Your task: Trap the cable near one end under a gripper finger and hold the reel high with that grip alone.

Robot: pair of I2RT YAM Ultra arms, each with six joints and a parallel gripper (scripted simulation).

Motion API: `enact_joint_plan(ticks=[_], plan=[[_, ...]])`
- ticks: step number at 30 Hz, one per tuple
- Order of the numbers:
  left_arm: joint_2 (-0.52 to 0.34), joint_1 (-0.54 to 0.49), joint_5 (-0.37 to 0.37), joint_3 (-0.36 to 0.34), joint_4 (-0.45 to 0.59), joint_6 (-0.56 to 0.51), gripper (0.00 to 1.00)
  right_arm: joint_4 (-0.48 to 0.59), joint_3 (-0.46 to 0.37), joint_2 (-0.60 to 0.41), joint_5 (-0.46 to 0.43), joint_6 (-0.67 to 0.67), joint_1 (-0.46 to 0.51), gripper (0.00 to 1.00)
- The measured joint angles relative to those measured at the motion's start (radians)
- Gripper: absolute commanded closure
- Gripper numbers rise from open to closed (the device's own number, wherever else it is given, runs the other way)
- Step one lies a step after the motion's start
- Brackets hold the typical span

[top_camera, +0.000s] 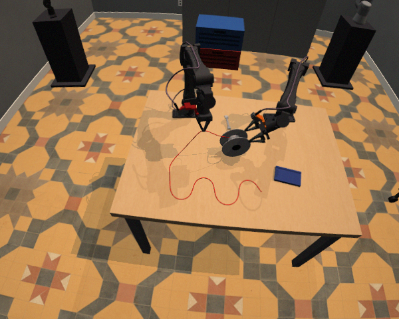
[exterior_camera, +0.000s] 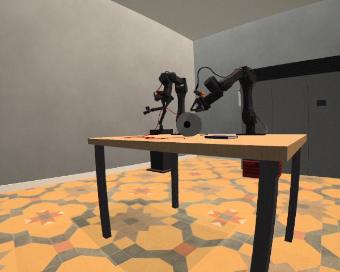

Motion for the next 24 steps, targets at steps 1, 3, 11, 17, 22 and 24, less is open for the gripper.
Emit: enact_joint_plan(ticks=[1,3,11,17,22,24], plan=[[0.000,0.000,0.000,0.000,0.000,0.000,0.25,-0.002,0.001,0.001,0.002,0.003,0.001,1.00],[0.000,0.000,0.000,0.000,0.000,0.000,0.25,-0.002,0.005,0.006,0.008,0.014,0.011,1.00],[0.000,0.000,0.000,0.000,0.000,0.000,0.25,-0.007,0.023,0.013,0.019,0.054,0.058,1.00],[0.000,0.000,0.000,0.000,0.000,0.000,0.25,-0.032,0.057,0.016,0.021,0.054,0.049,1.00],[0.000,0.000,0.000,0.000,0.000,0.000,0.25,-0.053,0.089,0.015,0.021,0.054,0.044,1.00],[0.002,0.000,0.000,0.004,-0.001,0.000,0.25,-0.057,0.087,0.012,0.021,0.054,0.043,1.00]])
